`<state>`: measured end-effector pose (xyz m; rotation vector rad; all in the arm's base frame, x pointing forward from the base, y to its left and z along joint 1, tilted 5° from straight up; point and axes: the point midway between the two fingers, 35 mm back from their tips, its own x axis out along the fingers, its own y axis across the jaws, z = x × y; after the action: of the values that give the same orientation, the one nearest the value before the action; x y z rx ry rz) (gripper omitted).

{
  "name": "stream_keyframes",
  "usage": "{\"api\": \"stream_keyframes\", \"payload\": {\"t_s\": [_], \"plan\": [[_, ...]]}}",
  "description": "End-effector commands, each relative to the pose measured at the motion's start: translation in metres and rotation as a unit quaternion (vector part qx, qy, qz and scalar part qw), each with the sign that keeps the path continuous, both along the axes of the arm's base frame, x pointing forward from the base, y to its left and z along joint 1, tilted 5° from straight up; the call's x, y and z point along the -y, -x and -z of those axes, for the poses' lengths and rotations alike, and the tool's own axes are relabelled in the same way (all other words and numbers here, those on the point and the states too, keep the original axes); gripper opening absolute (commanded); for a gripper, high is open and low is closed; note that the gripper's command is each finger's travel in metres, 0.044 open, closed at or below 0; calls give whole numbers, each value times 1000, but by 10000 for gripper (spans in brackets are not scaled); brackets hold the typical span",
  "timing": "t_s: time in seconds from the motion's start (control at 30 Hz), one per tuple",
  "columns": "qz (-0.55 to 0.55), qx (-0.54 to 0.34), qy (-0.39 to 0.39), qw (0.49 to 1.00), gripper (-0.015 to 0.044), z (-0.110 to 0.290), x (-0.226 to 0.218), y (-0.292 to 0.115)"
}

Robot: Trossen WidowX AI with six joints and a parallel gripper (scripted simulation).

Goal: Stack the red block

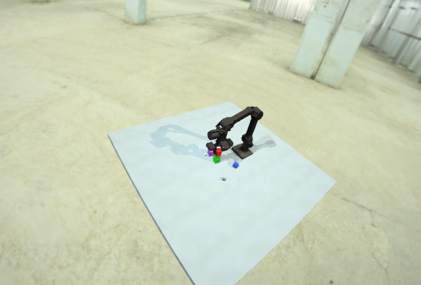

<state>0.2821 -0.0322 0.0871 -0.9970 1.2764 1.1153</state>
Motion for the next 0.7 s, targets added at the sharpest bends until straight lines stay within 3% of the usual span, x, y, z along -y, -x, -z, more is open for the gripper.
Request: {"api": "stream_keyframes", "payload": {"t_s": [0.0,0.1,0.67], "plan": [[0,0,0,1000,368,0,0,0],[0,0,0,1000,440,0,0,0],[0,0,0,1000,440,0,0,0]]}}
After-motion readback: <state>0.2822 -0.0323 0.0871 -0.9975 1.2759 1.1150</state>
